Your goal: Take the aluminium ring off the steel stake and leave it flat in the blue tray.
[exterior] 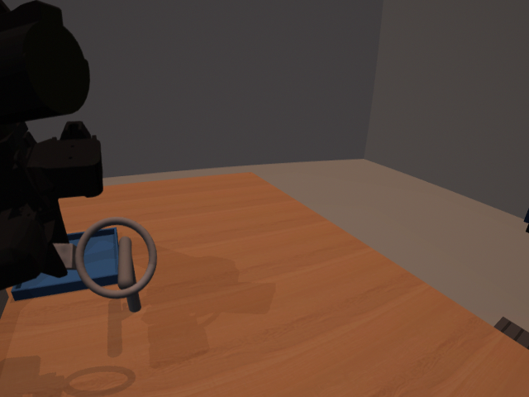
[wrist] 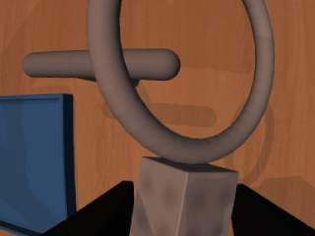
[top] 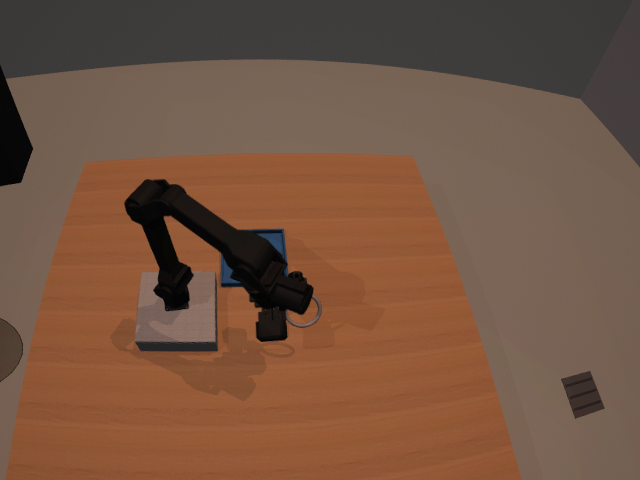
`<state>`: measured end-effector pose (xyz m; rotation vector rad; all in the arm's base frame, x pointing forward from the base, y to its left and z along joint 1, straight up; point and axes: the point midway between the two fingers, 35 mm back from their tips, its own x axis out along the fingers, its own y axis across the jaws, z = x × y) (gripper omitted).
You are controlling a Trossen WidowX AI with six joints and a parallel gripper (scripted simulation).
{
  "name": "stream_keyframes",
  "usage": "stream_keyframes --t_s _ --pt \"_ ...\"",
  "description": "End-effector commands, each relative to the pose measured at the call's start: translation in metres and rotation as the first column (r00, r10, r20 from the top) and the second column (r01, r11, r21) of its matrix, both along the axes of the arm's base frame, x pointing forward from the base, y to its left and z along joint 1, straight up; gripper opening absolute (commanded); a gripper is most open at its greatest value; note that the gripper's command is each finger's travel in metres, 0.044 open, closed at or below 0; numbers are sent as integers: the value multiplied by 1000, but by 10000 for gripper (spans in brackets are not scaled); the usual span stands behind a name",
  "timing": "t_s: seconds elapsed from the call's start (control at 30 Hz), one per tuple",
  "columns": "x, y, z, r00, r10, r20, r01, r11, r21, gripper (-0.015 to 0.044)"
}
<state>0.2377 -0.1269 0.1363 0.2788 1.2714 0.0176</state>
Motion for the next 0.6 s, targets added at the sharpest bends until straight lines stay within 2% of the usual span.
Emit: stream_keyframes --t_s 0.0,0.57 --pt "3 0 6 1000 5 15 -5 1000 -4 0" --pt "29 -8 10 1000 5 17 -5 1000 -5 0"
